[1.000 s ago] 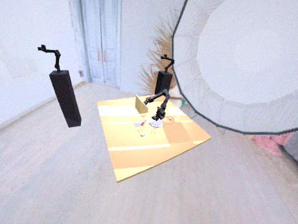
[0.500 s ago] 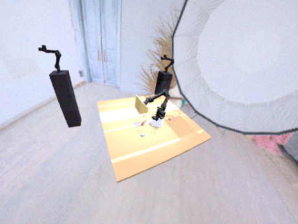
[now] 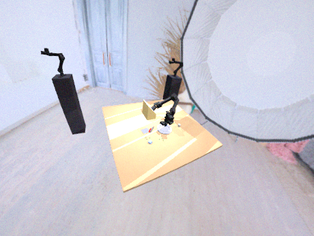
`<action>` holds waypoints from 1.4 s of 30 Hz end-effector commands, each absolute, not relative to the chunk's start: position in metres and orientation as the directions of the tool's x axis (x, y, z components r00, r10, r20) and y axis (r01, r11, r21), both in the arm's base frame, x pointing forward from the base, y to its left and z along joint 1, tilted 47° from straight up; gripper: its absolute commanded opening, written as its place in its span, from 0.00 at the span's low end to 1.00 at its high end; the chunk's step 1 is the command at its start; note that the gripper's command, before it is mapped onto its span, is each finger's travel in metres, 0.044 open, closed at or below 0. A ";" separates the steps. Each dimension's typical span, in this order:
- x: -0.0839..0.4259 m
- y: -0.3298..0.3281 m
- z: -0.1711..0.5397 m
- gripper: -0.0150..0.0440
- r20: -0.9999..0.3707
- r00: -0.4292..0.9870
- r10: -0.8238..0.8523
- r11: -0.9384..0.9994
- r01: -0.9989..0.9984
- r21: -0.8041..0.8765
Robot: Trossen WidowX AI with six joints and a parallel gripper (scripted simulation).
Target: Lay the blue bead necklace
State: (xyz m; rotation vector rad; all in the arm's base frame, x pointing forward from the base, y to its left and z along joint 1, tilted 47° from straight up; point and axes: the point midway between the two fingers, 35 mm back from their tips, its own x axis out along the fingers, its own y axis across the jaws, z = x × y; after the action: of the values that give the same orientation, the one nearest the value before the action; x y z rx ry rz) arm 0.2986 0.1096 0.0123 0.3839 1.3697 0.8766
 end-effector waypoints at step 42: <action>0.305 0.109 -0.001 1.00 -0.682 -0.048 0.729 0.639 -0.309 0.705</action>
State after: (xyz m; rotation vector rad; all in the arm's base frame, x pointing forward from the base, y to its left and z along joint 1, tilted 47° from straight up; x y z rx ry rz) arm 0.3050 0.1073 -0.0004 0.3901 1.3764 0.8739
